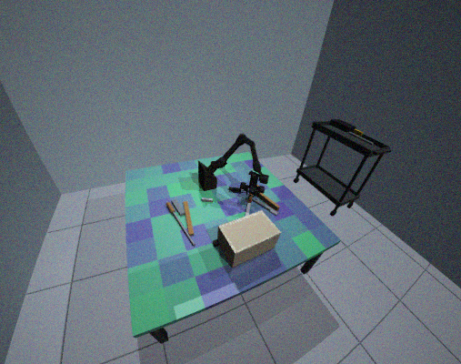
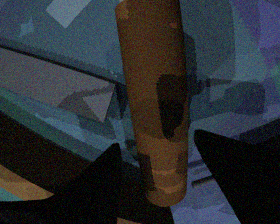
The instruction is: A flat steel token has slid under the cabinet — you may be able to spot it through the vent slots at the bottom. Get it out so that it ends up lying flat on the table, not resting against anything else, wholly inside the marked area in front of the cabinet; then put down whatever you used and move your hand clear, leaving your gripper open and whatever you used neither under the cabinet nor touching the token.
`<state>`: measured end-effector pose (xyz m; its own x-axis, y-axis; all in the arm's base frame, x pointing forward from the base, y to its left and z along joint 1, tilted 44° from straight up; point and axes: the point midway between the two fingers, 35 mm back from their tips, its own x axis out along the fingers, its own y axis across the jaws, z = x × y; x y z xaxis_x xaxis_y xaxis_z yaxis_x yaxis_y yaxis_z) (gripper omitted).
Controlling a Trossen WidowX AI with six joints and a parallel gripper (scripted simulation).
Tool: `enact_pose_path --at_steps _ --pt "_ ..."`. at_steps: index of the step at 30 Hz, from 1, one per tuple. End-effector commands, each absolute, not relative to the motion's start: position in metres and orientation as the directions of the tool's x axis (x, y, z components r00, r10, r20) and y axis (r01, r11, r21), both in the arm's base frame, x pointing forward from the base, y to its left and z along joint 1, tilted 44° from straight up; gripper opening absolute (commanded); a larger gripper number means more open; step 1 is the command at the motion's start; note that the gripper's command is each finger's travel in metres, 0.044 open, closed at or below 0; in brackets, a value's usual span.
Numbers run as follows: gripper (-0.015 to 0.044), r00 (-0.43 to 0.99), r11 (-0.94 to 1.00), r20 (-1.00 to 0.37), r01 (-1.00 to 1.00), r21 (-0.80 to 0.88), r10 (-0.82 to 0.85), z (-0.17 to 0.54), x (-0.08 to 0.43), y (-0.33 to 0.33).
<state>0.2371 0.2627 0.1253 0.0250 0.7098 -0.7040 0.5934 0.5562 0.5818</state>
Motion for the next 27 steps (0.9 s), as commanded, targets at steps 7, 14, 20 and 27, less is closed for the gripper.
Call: enact_pose_path --at_steps 7,14,20,27 --pt "0.0132 0.026 0.556 -0.704 0.593 0.583 0.71 0.125 0.2374 0.2629" --pt "0.0085 0.026 0.556 -0.704 0.593 0.583 0.71 0.125 0.2374 0.2629" --pt "0.0 0.026 0.556 -0.704 0.593 0.583 0.71 0.1251 0.2374 0.2629" --pt "0.0 0.025 0.557 -0.704 0.592 0.582 0.709 0.1215 0.2445 0.2595"
